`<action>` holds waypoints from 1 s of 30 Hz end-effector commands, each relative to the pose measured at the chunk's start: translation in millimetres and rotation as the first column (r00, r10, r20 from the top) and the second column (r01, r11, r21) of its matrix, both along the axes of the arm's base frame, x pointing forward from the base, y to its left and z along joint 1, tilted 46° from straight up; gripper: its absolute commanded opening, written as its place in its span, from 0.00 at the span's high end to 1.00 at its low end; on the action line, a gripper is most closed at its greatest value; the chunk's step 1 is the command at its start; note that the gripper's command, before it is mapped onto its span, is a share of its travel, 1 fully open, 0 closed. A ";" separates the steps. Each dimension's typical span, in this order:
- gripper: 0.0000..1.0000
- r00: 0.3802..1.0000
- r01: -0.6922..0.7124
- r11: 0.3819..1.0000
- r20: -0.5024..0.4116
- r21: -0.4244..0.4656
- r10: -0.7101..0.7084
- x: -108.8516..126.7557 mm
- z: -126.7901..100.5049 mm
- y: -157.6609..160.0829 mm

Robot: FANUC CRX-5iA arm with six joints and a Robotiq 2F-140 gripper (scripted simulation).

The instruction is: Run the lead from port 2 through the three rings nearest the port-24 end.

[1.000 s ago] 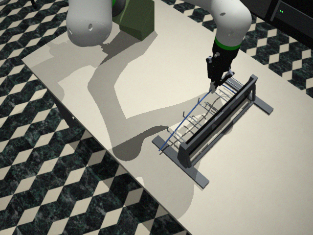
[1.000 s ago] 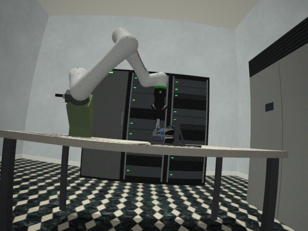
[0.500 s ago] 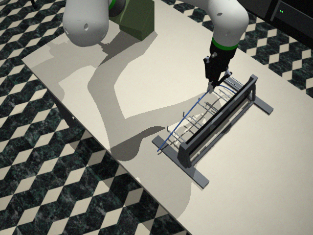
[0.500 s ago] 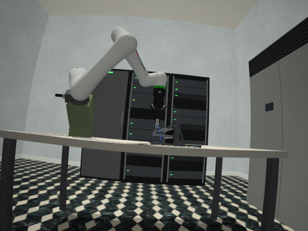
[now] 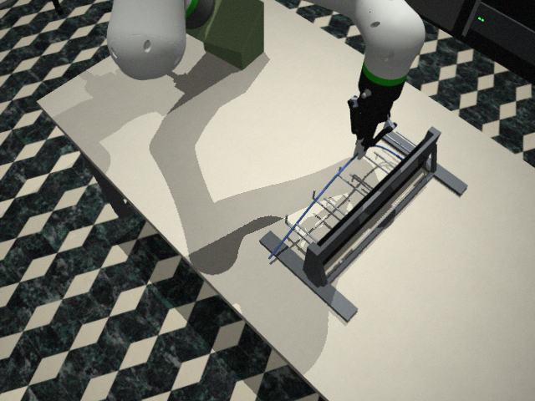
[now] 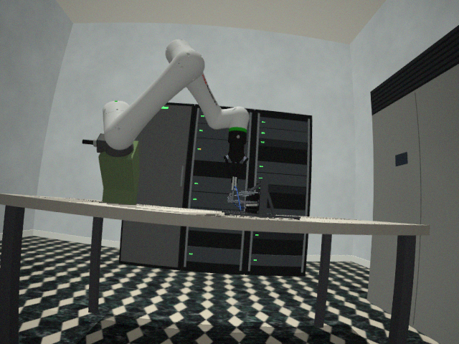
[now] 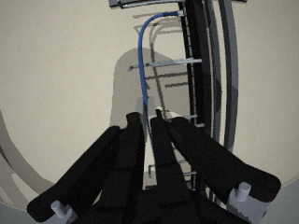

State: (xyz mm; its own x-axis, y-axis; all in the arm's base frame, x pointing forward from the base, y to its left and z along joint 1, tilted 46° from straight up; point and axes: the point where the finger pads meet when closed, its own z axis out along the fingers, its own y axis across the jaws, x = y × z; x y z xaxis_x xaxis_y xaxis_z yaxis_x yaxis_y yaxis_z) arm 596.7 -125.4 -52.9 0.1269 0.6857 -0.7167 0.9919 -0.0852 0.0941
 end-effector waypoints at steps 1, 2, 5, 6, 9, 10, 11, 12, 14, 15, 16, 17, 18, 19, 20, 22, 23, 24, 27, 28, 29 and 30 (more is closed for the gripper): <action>1.00 1.000 -0.001 1.000 0.001 0.000 0.001 0.5 0.6 0.2; 1.00 1.000 -0.001 1.000 0.001 0.000 0.001 0.5 0.6 0.2; 1.00 1.000 -0.001 1.000 0.001 0.000 0.001 0.5 0.6 0.2; 1.00 1.000 -0.001 1.000 0.001 0.000 0.001 0.5 0.6 0.2; 1.00 1.000 -0.001 1.000 0.001 0.000 0.001 0.5 0.6 0.2; 1.00 1.000 -0.001 1.000 0.001 0.000 0.001 0.5 0.6 0.2; 1.00 1.000 -0.001 1.000 0.001 0.000 0.001 0.5 0.6 0.2; 1.00 1.000 -0.001 1.000 0.001 0.000 0.001 0.5 0.6 0.2; 1.00 1.000 -0.001 1.000 0.001 0.000 0.001 0.5 0.6 0.2; 1.00 1.000 -0.001 1.000 0.001 0.000 0.001 0.5 0.6 0.2; 1.00 1.000 -0.001 1.000 0.001 0.000 0.001 0.5 0.6 0.2; 1.00 1.000 -0.001 1.000 0.001 0.000 0.001 0.5 0.6 0.2; 1.00 1.000 -0.001 1.000 0.001 0.000 0.001 0.5 0.6 0.2; 1.00 1.000 -0.001 1.000 0.001 0.000 0.001 0.5 0.6 0.2; 1.00 1.000 -0.001 1.000 0.001 0.000 0.001 0.5 0.5 0.1; 1.00 1.000 -0.001 1.000 0.001 0.000 0.001 0.5 0.4 0.0; 1.00 1.000 -0.001 1.000 0.001 0.000 0.001 0.5 0.3 -0.1; 1.00 1.000 -0.001 1.000 0.001 0.000 0.001 0.5 0.1 -0.3; 1.00 1.000 -0.001 1.000 0.001 0.000 0.001 0.5 -0.4 -0.8; 1.00 1.000 -0.001 1.000 0.001 0.000 0.001 0.5 -0.6 -1.0; 1.00 1.000 -0.001 1.000 0.001 0.000 0.001 0.5 -0.9 -1.3; 1.00 1.000 -0.001 1.000 0.001 0.000 0.001 0.5 -1.1 -1.6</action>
State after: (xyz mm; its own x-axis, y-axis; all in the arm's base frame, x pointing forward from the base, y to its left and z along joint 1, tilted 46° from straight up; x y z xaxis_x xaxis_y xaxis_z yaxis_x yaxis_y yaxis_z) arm 596.7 -126.7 -54.0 0.1269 0.6856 -0.7168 0.9919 -0.0852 0.0941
